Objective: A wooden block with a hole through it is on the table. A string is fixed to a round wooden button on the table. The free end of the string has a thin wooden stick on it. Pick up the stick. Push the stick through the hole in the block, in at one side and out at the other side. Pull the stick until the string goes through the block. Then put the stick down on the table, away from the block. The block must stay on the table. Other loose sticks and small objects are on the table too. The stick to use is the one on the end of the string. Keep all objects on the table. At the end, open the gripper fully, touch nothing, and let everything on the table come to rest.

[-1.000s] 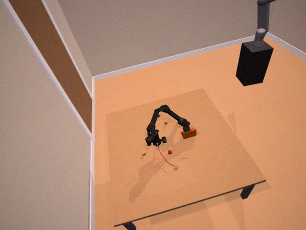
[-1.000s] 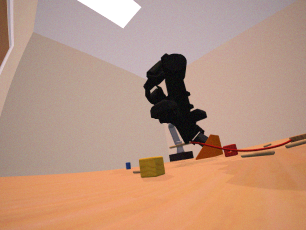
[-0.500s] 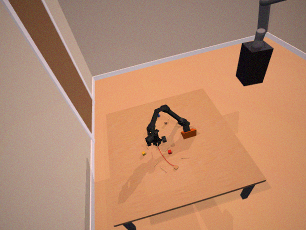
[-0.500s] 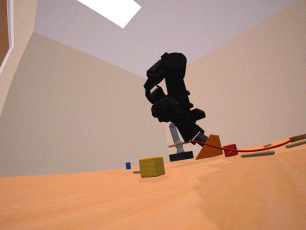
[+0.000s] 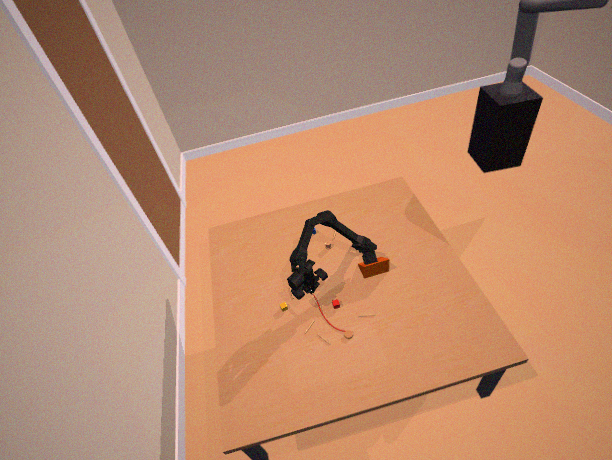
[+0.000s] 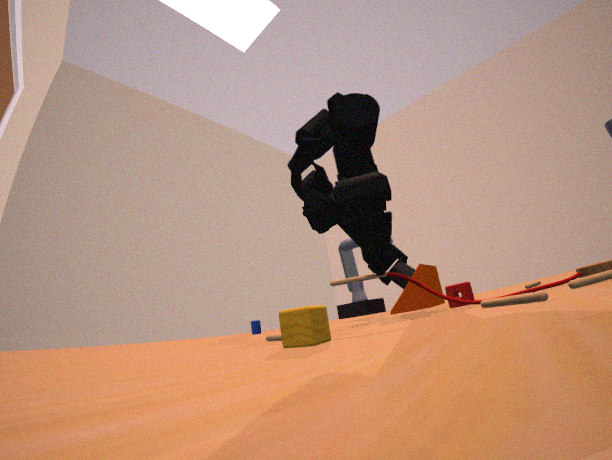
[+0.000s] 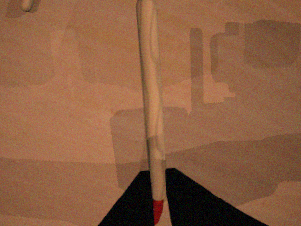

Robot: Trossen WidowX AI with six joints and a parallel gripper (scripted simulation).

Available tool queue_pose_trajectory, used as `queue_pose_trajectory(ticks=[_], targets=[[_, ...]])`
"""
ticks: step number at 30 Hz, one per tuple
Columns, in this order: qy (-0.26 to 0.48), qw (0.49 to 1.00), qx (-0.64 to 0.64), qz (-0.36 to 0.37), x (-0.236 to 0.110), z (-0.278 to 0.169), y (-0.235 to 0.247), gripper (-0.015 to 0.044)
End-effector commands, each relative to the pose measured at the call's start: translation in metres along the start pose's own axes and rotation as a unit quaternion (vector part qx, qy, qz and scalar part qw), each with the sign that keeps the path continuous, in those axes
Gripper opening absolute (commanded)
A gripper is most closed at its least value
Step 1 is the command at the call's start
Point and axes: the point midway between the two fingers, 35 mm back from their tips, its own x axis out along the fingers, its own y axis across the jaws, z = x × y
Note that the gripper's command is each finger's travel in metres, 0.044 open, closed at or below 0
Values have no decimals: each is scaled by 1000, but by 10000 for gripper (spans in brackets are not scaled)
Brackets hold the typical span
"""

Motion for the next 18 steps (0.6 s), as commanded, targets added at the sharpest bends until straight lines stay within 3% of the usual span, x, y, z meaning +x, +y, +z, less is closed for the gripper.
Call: queue_pose_trajectory(ticks=[1,18], targets=[[2,998,-66,-2,1,-5,3,0],[2,931,-365,0,0,-17,11,0]])
